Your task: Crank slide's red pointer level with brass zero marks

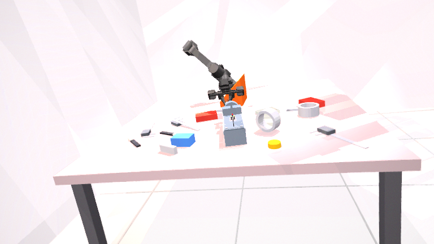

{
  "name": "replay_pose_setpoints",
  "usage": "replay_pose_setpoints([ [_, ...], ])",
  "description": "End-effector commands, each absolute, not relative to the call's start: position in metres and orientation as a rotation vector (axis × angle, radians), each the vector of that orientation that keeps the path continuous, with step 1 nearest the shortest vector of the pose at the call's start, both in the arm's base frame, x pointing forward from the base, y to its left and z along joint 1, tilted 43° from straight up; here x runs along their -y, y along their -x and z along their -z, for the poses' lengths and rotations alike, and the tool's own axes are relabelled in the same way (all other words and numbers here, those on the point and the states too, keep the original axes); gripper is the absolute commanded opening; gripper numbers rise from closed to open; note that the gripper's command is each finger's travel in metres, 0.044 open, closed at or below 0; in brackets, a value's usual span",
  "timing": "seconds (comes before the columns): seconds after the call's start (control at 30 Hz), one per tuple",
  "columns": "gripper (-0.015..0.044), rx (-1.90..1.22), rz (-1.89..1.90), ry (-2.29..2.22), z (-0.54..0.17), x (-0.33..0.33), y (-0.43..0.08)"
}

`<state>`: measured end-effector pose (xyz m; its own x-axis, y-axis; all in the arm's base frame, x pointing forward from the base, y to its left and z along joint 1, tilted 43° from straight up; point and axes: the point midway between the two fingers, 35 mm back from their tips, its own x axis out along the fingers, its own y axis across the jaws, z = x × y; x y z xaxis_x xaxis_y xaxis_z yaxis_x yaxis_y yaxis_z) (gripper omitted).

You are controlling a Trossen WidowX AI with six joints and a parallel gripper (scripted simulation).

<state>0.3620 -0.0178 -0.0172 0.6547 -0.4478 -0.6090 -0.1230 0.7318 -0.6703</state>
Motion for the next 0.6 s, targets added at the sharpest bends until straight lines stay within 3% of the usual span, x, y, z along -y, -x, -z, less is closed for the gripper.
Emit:
replay_pose_setpoints([
  [0.0,0.0,-0.85,0.191,0.75,0.017,0.008,-0.361],
  [0.57,0.0,-0.85,0.191,0.749,0.025,-0.004,-0.359],
])
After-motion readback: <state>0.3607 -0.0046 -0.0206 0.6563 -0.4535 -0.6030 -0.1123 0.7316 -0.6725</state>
